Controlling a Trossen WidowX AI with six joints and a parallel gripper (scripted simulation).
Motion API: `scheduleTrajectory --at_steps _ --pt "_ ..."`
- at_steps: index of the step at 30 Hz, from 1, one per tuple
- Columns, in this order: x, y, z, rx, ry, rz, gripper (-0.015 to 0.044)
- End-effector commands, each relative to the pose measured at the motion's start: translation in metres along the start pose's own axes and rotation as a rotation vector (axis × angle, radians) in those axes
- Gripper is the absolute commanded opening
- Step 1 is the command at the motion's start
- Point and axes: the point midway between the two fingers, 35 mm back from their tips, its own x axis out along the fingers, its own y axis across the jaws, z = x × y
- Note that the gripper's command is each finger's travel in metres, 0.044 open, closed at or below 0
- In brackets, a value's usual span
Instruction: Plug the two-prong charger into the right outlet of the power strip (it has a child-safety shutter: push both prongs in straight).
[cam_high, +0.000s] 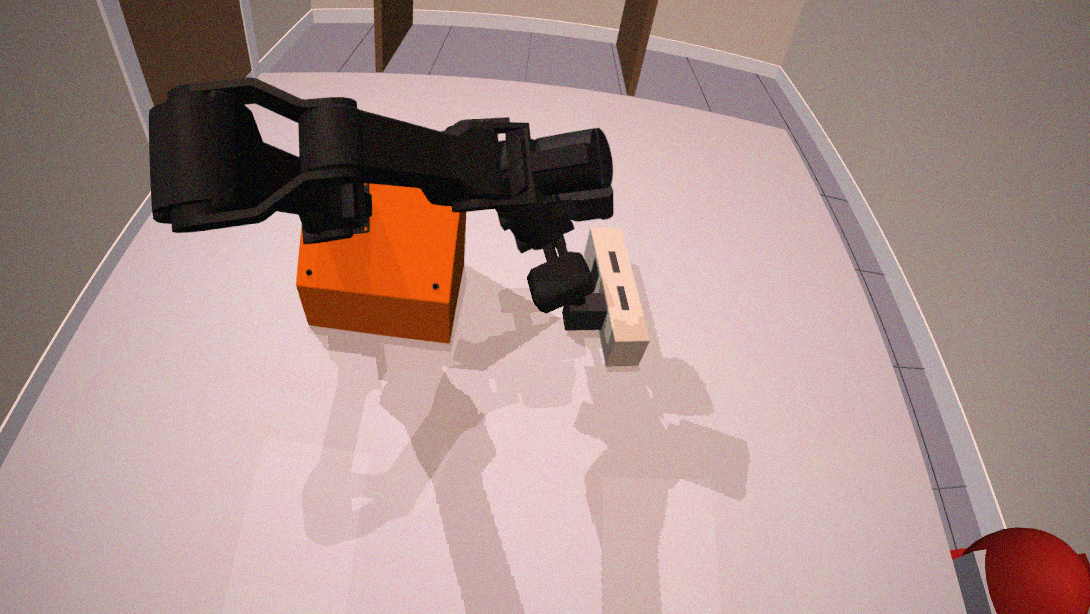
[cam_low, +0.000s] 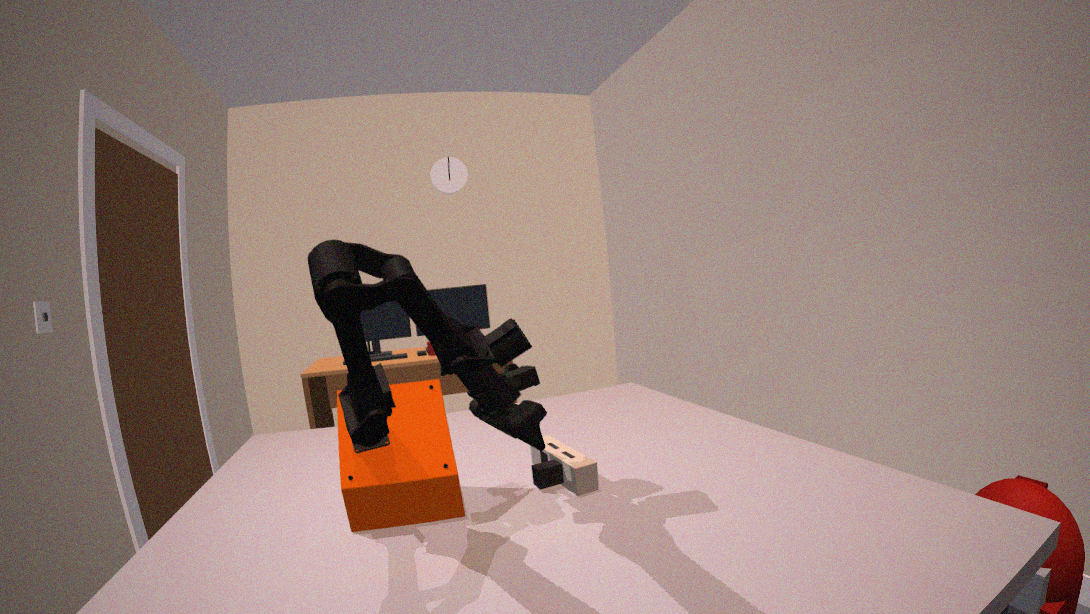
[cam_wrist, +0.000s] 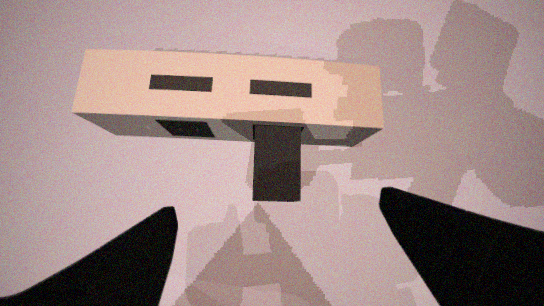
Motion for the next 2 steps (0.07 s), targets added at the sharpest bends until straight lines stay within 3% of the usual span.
scheduleTrajectory --at_steps 1,2 --pt "-0.0003 0.0003 0.0002 -0.006 -0.003 0.002 0.044" --pt "-0.0003 0.0003 0.0002 -0.006 -0.003 0.002 0.044"
